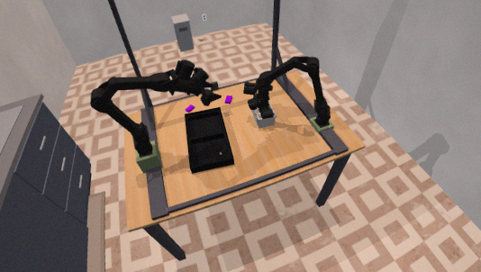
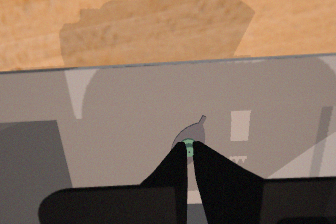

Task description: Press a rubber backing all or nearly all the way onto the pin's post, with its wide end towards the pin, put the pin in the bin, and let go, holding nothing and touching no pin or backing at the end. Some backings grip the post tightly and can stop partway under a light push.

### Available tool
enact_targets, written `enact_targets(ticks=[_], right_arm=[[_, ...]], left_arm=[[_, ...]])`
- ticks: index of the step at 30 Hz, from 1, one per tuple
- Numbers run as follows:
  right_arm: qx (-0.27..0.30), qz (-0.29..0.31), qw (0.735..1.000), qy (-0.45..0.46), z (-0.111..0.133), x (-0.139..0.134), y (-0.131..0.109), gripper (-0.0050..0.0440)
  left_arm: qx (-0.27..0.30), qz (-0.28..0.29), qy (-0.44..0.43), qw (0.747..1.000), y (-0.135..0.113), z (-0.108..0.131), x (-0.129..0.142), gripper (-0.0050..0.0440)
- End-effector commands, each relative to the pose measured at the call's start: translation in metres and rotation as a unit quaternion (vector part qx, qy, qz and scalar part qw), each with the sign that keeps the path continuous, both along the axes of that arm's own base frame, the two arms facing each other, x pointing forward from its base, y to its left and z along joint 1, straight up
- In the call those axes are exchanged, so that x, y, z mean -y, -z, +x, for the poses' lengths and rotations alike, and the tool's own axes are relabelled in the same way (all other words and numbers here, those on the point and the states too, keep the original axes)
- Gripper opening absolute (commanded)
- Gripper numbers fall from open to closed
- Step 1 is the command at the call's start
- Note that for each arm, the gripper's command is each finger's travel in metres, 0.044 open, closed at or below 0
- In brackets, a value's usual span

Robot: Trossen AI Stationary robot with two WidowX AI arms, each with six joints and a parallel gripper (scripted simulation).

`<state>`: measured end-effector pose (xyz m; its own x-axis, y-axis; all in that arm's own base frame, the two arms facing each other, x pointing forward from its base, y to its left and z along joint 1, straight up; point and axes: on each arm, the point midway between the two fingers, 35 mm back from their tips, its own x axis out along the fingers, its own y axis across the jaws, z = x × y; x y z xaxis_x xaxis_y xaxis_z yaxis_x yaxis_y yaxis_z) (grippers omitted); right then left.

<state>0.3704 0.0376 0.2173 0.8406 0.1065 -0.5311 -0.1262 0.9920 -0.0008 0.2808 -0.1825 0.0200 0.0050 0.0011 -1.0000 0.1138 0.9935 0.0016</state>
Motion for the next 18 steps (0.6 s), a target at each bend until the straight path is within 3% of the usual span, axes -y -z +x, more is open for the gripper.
enact_targets(ticks=[1,3,4,7,13,18], right_arm=[[0.010,0.001,1.000,0.000,0.001,0.000,-0.008,0.0440],[0.010,0.001,1.000,0.000,0.001,0.000,-0.008,0.0440],[0.010,0.001,1.000,0.000,0.001,0.000,-0.008,0.0440],[0.010,0.001,1.000,0.000,0.001,0.000,-0.008,0.0440],[0.010,0.001,1.000,0.000,0.001,0.000,-0.008,0.0440],[0.010,0.001,1.000,0.000,0.001,0.000,-0.008,0.0440]], left_arm=[[0.013,-0.007,-0.001,1.000,-0.008,0.004,0.003,-0.0050],[0.013,-0.007,-0.001,1.000,-0.008,0.004,0.003,-0.0050],[0.013,-0.007,-0.001,1.000,-0.008,0.004,0.003,0.0024],[0.013,-0.007,-0.001,1.000,-0.008,0.004,0.003,0.0090],[0.013,-0.007,-0.001,1.000,-0.008,0.004,0.003,0.0090],[0.022,-0.014,-0.002,1.000,-0.027,0.006,0.005,0.0090]])
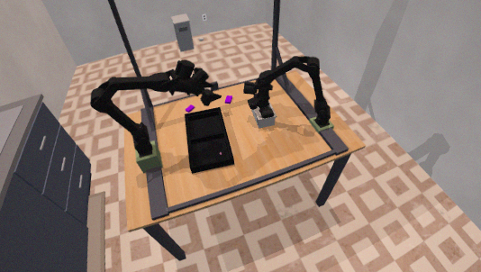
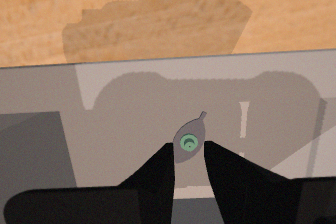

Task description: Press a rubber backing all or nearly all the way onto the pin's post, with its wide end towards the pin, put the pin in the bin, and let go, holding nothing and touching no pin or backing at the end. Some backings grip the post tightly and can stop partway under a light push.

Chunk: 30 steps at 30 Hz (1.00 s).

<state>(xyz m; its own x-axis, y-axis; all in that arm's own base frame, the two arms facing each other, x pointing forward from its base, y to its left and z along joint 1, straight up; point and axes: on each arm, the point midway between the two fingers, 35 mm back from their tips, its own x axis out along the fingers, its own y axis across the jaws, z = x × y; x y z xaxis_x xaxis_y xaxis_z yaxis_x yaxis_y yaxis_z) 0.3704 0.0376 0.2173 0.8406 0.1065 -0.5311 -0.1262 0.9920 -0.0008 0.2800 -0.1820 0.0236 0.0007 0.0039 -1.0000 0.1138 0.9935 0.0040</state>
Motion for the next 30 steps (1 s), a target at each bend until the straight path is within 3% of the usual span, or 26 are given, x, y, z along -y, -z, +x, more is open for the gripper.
enact_targets(ticks=[1,6,9,11,14,20,26,28,30], right_arm=[[0.010,0.001,1.000,0.000,0.001,0.000,-0.008,0.0440],[0.010,0.001,1.000,0.000,0.001,0.000,-0.008,0.0440],[0.010,0.001,1.000,0.000,0.001,0.000,-0.008,0.0440],[0.010,0.001,1.000,0.000,0.001,0.000,-0.008,0.0440],[0.010,0.001,1.000,0.000,0.001,0.000,-0.008,0.0440],[0.010,0.001,1.000,0.000,0.001,0.000,-0.008,0.0440],[0.010,0.001,1.000,0.000,0.001,0.000,-0.008,0.0440],[0.010,0.001,1.000,0.000,0.001,0.000,-0.008,0.0440],[0.010,0.001,1.000,0.000,0.001,0.000,-0.008,0.0440]], left_arm=[[0.024,-0.015,-0.002,1.000,-0.026,0.007,0.006,0.0090],[0.024,-0.015,-0.002,1.000,-0.040,0.007,0.005,0.0090],[0.024,-0.015,-0.002,1.000,-0.065,0.006,0.005,0.0090],[0.024,-0.015,-0.002,1.000,-0.065,0.006,0.005,0.0090],[0.024,-0.015,-0.002,1.000,-0.094,0.004,0.004,0.0090],[0.032,-0.013,0.024,0.999,-0.092,-0.003,0.001,0.0234],[0.093,-0.035,0.110,0.989,-0.101,-0.013,-0.002,0.0378],[0.093,-0.035,0.110,0.989,-0.101,-0.013,-0.002,0.0378],[0.110,-0.043,0.134,0.984,-0.105,-0.017,-0.002,0.0426]])
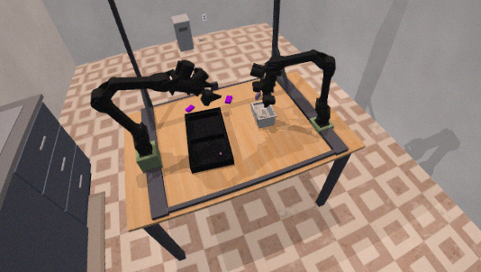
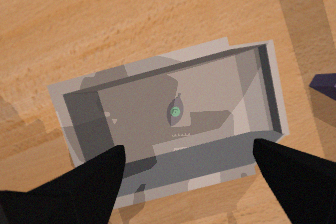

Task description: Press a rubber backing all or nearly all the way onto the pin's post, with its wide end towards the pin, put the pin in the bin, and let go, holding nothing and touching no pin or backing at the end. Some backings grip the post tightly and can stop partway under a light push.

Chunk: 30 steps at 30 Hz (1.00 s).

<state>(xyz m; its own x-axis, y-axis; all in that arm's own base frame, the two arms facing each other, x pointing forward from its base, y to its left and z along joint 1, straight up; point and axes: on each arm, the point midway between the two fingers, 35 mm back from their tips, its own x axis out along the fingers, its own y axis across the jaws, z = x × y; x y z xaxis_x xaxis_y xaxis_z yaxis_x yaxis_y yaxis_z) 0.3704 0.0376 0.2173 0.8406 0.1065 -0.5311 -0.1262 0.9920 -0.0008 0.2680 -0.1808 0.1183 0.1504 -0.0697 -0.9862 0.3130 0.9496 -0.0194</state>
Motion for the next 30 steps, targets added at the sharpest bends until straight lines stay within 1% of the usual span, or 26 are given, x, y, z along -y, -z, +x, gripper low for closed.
enact_targets(ticks=[1,8,12,21,30], right_arm=[[0.010,0.001,1.000,0.000,0.0007,-0.0003,-0.0081,0.0440],[0.010,0.001,1.000,0.000,0.0007,-0.0003,-0.0081,0.0440],[0.010,0.001,1.000,0.000,0.0007,-0.0003,-0.0081,0.0440],[0.010,0.001,1.000,0.000,0.0007,-0.0003,-0.0081,0.0440],[0.010,0.001,1.000,0.000,0.0007,-0.0003,-0.0081,0.0440]], left_arm=[[0.040,-0.017,0.045,0.998,-0.0108,-0.0061,-0.0015,0.0440],[0.084,-0.034,0.107,0.990,-0.0167,-0.0126,-0.0043,0.0440],[0.096,-0.038,0.123,0.987,-0.0184,-0.0141,-0.0056,0.0440],[0.094,-0.035,0.128,0.987,-0.0150,-0.0143,-0.0058,0.0440],[0.099,-0.037,0.126,0.986,-0.0187,-0.0125,-0.0043,0.0440]])
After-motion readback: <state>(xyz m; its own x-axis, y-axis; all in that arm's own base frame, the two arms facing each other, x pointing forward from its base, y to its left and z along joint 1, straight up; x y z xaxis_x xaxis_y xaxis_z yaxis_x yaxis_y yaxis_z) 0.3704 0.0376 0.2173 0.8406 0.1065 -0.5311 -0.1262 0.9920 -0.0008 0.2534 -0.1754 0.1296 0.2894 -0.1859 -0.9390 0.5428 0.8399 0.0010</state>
